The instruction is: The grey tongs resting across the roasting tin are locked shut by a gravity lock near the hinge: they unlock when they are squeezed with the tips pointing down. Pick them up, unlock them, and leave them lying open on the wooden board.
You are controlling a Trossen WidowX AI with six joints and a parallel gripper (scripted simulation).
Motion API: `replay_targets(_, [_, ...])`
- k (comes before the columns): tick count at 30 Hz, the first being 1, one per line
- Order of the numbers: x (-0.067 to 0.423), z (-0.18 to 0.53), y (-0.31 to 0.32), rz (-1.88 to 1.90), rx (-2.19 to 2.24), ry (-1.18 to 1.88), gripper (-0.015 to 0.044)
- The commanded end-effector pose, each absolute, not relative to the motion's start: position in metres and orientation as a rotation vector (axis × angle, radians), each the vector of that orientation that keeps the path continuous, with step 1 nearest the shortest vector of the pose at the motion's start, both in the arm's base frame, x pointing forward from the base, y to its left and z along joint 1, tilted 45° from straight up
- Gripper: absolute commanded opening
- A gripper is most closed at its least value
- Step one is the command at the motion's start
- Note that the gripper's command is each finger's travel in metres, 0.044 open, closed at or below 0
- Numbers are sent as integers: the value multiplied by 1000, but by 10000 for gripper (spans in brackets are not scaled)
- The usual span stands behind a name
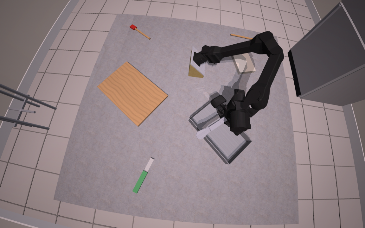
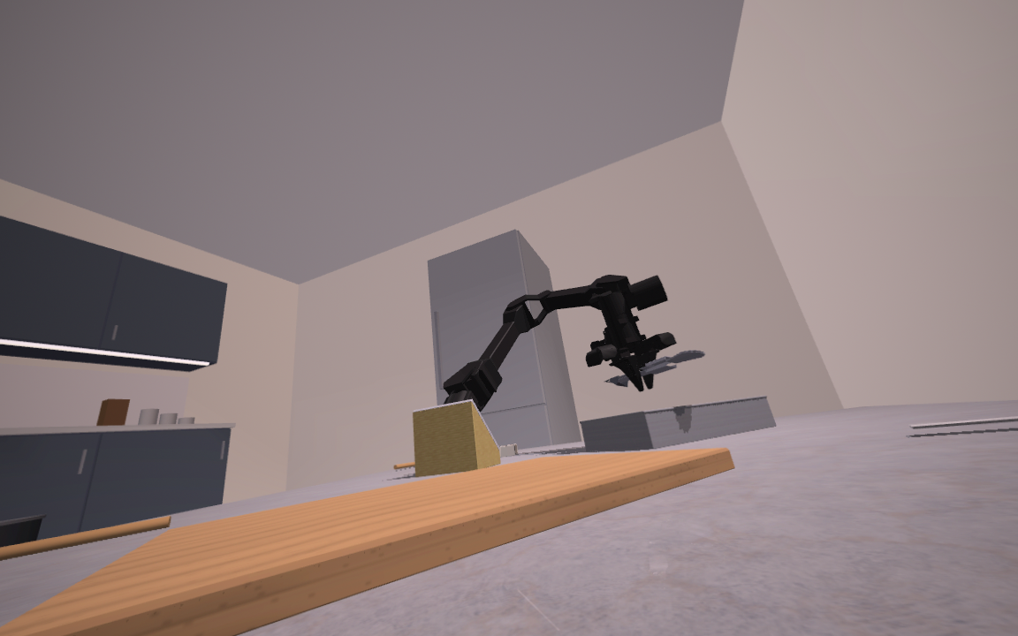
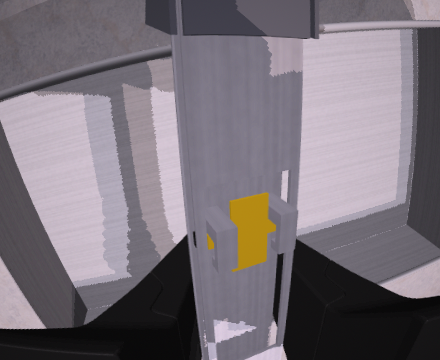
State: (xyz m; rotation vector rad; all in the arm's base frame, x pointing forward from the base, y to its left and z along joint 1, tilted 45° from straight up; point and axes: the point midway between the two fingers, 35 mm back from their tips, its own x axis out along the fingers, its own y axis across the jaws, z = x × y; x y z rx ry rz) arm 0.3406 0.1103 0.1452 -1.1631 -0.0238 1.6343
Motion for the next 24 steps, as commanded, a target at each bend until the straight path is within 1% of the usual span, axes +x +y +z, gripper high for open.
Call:
replay_targets(1, [339, 145, 109, 1689, -1174, -3, -150])
replay_targets(6, [335, 146, 109, 1757, -1179, 19, -150])
replay_targets(16, [335, 146, 108, 1751, -1161, 36, -150])
replay_targets(24, [344, 137, 100, 1684, -968, 270, -150])
